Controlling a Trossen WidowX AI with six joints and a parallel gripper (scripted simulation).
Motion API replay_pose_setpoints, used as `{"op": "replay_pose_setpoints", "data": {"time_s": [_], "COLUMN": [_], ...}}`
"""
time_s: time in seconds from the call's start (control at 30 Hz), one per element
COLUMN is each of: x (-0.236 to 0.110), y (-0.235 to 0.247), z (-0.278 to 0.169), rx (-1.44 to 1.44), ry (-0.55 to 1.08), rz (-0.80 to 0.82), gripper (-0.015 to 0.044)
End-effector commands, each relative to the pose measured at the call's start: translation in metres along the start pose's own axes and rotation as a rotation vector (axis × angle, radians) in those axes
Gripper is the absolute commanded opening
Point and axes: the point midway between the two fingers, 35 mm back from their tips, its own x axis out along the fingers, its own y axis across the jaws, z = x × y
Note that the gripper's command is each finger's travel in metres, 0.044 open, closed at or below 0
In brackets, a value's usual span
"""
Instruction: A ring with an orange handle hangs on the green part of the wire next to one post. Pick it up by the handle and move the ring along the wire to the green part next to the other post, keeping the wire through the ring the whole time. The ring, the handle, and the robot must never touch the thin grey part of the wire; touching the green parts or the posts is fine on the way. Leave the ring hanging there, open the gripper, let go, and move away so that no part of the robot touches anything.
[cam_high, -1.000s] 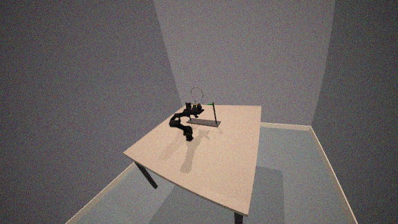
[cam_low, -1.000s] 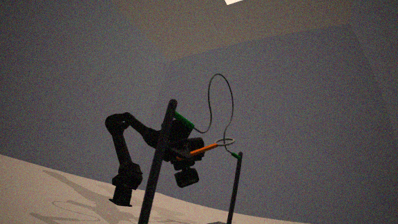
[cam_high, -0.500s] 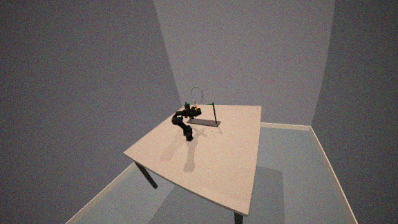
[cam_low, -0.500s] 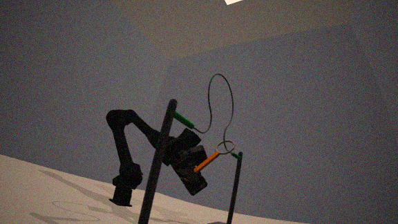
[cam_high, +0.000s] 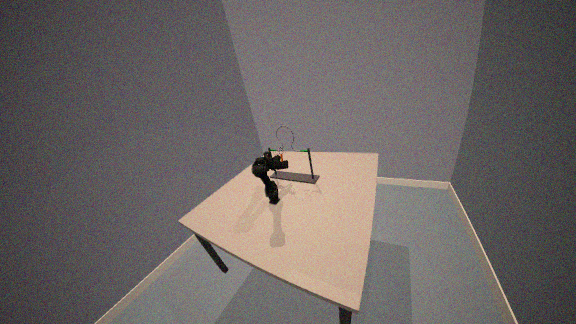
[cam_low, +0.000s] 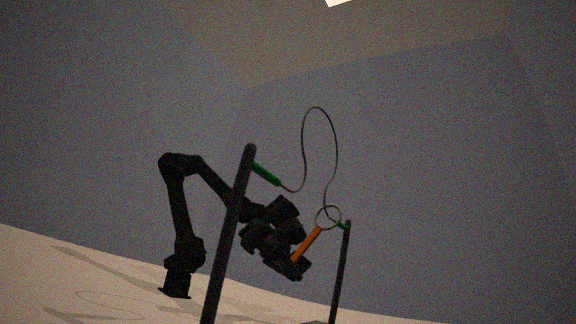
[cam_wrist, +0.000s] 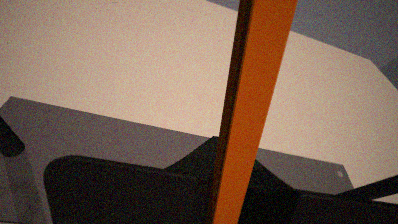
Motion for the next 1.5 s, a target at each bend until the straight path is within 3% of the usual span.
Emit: {"op": "replay_pose_setpoints", "data": {"time_s": [0.0, 1.47], "x": [-0.002, -0.016], "y": [0.014, 0.076], "z": [0.002, 0.011], "rx": [0.067, 0.199], "ry": [0.007, 0.009], "rz": [0.044, 0.124], "gripper": [-0.015, -0.015]}}
